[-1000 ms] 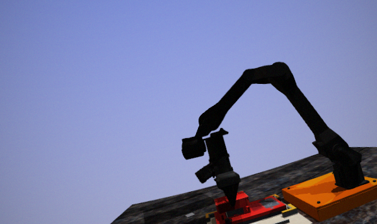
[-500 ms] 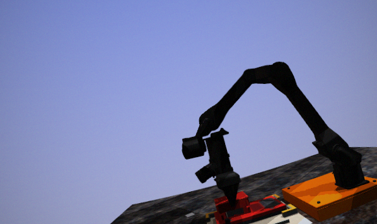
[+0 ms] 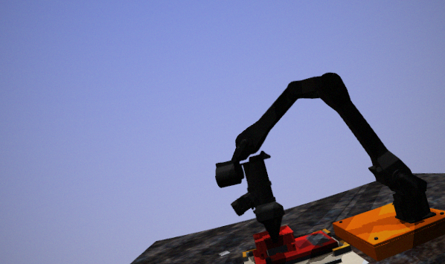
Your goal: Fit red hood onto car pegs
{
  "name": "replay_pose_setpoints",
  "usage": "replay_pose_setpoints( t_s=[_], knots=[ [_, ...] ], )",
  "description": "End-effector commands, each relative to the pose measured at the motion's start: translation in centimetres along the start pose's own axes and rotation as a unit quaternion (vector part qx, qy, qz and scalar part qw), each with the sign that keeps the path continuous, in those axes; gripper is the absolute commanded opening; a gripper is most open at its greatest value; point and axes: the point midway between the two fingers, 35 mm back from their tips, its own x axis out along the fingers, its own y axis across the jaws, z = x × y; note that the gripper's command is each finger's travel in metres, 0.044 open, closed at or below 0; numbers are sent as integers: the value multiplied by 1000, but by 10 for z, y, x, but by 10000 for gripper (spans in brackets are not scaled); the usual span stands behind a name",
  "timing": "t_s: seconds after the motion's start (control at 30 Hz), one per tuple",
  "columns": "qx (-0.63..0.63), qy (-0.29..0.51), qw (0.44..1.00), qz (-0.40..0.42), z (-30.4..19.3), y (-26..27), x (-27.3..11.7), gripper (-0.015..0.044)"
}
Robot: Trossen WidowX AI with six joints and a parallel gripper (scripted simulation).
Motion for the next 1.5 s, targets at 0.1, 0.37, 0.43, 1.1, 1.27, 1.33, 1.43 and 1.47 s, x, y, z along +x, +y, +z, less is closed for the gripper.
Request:
replay_pose_setpoints(
  t_s=[0.1,0.37,0.43,1.1,1.27,1.33,1.43,1.47],
  knots=[
    [1,1,1000,-2,-1,-1,3,0],
    [1,1,1000,-2,-1,-1,7,0],
    [1,1,1000,-2,-1,-1,7,0],
    [1,2,1000,-2,-1,-1,16,0],
    [0,2,1000,-2,0,0,18,0],
    [0,2,1000,-2,0,0,19,0],
    [0,1,1000,-2,0,0,21,0],
    [0,1,1000,-2,0,0,20,0]
  ],
)
